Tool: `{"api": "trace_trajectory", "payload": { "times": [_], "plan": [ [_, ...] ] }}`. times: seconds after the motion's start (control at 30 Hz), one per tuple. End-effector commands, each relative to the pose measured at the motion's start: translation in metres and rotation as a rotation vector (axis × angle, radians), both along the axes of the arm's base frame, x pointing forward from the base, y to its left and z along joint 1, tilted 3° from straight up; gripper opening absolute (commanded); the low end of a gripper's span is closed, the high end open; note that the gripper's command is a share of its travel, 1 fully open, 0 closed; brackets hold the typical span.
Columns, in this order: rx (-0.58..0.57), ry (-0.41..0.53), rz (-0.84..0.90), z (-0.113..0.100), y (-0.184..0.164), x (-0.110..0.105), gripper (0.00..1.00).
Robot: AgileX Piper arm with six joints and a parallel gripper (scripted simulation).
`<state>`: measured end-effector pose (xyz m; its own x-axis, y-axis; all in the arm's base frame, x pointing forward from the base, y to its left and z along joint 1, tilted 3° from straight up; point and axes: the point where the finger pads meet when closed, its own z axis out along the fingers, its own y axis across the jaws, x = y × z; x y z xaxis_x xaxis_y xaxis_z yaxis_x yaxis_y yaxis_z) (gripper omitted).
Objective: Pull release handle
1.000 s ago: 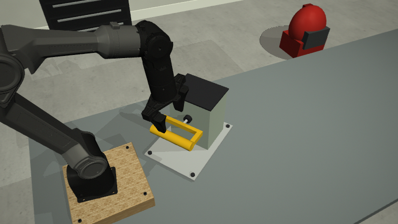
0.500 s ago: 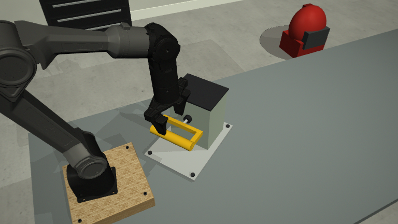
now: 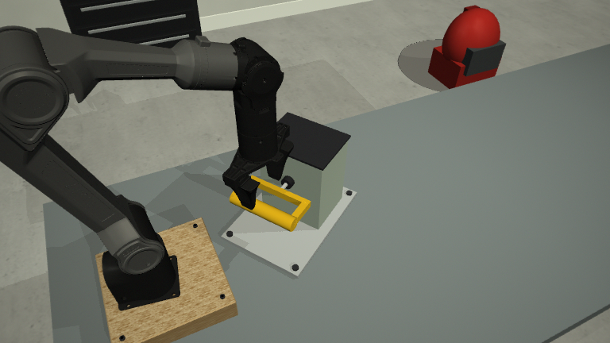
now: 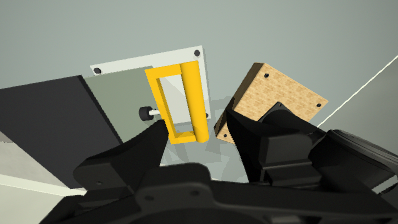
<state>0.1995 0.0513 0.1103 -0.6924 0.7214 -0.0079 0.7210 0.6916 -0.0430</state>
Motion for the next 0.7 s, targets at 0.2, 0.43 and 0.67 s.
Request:
{"api": "trace_trajectory", "payload": {
  "times": [0.2,0.43,0.67],
  "plan": [
    [0.0,0.007,-0.001,-0.0006,0.0003,0.0003,1.0],
    [0.0,0.008,-0.001,-0.0008,0.0003,0.0003,0.0],
    [0.0,0.008,-0.001,-0.0008,0.0003,0.0003,0.0]
  ]
}}
